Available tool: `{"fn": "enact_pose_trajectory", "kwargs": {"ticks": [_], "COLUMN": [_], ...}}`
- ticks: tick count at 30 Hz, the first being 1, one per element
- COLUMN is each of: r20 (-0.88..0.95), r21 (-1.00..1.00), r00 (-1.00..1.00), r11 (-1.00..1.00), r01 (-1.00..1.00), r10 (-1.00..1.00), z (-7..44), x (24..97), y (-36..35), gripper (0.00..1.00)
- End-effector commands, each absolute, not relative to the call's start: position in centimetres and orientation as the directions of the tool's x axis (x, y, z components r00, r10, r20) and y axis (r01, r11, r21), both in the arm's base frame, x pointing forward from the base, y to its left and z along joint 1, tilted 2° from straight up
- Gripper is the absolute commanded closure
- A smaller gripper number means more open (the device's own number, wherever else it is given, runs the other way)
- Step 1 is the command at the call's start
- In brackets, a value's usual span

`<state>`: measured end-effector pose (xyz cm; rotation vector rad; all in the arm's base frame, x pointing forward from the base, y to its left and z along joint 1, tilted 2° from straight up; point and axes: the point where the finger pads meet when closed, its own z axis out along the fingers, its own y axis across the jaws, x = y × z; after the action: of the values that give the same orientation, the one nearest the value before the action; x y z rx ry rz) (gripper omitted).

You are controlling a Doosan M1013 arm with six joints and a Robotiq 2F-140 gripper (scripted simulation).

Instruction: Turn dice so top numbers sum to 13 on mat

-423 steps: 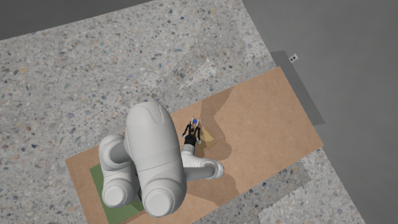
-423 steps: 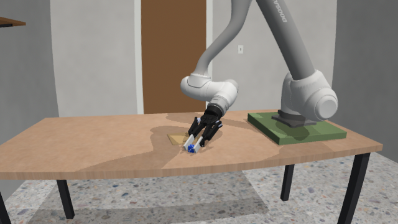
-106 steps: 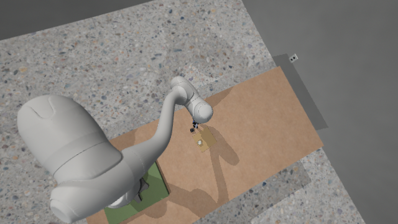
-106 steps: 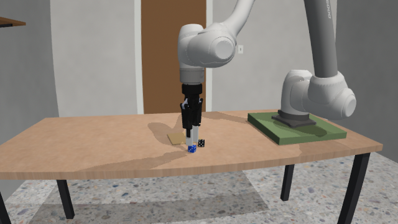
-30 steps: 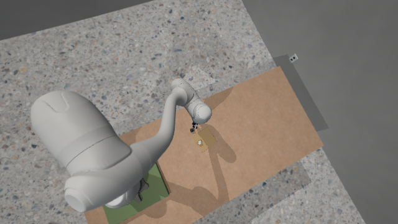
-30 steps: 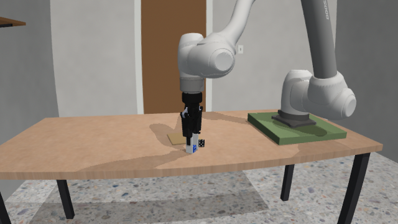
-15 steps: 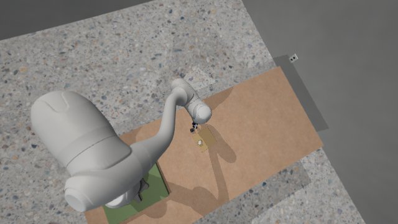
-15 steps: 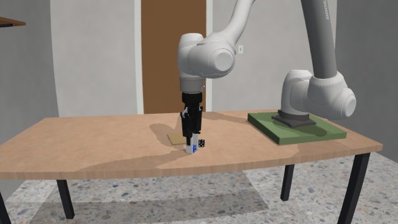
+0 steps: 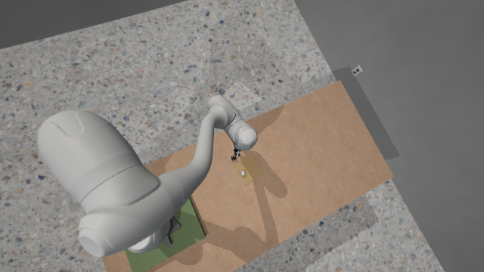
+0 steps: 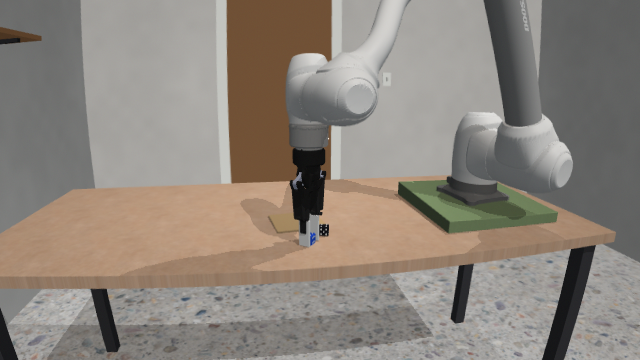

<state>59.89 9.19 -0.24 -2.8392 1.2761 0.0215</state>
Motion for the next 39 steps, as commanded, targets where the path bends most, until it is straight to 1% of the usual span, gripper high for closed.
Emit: {"fn": "enact_pose_trajectory", "kwargs": {"ticks": [1,3,4,39], "r20": [-0.024,-0.024,-0.024,-0.024], "r21": [-0.021,-0.021,-0.021,-0.021], "r00": [0.664,0.664,0.664,0.664], "r11": [-0.664,-0.664,-0.664,-0.664], "r01": [-0.748,-0.748,-0.748,-0.748], "r10": [-0.747,-0.747,-0.747,-0.747], "z": [-0.23,-0.23,-0.23,-0.18], "x": [59.89,59.89,59.89,59.89], "y": [9.19,9.19,9.19,9.19], "gripper": [0.75,0.75,0.87,0.87]}}
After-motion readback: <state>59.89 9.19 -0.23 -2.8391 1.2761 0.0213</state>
